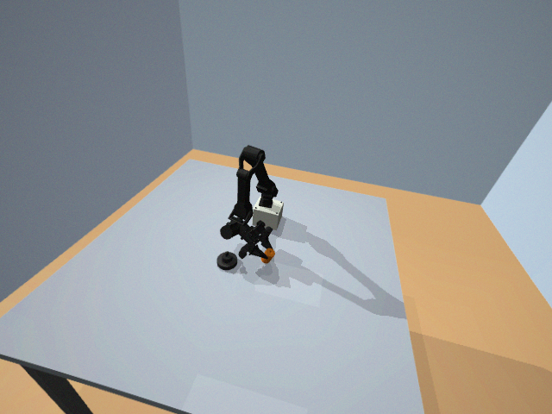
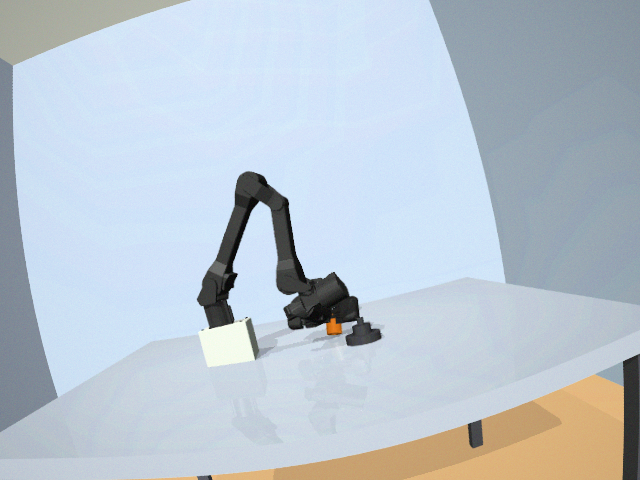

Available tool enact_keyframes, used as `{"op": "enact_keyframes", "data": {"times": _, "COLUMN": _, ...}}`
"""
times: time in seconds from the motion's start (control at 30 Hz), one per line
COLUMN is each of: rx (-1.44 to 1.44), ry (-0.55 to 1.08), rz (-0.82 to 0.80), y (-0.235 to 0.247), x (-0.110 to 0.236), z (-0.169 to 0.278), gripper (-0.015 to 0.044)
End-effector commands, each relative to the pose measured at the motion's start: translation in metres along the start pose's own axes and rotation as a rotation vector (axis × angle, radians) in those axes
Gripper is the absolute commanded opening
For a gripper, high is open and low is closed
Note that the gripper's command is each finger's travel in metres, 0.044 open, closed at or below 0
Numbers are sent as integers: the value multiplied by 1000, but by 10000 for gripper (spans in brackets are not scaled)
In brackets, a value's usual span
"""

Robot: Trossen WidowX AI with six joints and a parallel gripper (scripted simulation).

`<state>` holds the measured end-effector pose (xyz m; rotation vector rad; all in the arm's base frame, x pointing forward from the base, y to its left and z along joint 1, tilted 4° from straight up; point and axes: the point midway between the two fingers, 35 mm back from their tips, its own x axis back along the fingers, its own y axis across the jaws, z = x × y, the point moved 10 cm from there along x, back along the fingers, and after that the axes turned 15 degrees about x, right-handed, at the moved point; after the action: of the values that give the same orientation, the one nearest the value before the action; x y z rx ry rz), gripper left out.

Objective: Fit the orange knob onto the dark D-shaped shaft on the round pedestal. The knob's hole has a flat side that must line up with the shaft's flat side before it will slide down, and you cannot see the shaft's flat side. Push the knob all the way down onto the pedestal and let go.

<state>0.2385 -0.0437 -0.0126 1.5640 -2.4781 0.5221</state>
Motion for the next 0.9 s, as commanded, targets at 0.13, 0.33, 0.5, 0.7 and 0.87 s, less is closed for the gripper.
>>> {"op": "enact_keyframes", "data": {"times": 0.13, "rx": 1, "ry": -123, "rz": 31, "y": 6, "x": 4, "z": 18, "gripper": 179}}
{"op": "enact_keyframes", "data": {"times": 0.33, "rx": -1, "ry": -102, "rz": 25, "y": 5, "x": 5, "z": 15, "gripper": 232}}
{"op": "enact_keyframes", "data": {"times": 0.5, "rx": -1, "ry": -102, "rz": 25, "y": 5, "x": 5, "z": 15, "gripper": 260}}
{"op": "enact_keyframes", "data": {"times": 0.7, "rx": -1, "ry": -102, "rz": 25, "y": 5, "x": 5, "z": 15, "gripper": 260}}
{"op": "enact_keyframes", "data": {"times": 0.87, "rx": -1, "ry": -102, "rz": 25, "y": 5, "x": 5, "z": 15, "gripper": 260}}
